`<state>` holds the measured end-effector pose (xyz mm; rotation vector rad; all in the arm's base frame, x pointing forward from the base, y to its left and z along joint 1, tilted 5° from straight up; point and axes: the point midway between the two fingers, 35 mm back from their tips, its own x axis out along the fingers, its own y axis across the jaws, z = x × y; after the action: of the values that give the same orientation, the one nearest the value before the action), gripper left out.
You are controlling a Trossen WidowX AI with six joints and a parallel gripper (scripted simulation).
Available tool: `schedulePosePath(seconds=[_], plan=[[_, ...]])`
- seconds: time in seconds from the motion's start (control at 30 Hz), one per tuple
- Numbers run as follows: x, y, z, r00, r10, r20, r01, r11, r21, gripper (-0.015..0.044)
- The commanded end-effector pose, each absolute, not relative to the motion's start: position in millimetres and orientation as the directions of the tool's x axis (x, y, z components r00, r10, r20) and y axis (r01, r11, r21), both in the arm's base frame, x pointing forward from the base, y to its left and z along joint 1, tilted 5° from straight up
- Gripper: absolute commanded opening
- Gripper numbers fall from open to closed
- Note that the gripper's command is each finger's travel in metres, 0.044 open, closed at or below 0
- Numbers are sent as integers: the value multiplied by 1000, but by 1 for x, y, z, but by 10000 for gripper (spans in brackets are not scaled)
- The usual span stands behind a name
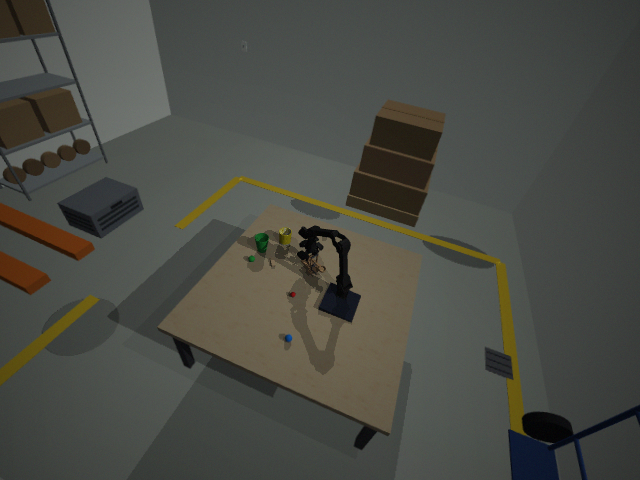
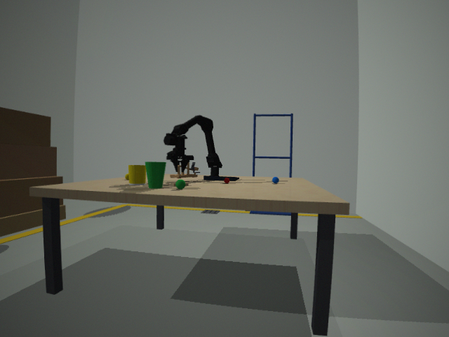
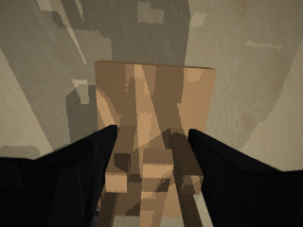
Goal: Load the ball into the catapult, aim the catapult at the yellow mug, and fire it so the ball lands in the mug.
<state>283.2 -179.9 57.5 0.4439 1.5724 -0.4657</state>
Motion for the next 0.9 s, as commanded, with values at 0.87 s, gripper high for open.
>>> schedulePosePath(seconds=[0.87], plan=[[281, -179, 35, -52, 1, -999, 545, 838, -27, 184]])
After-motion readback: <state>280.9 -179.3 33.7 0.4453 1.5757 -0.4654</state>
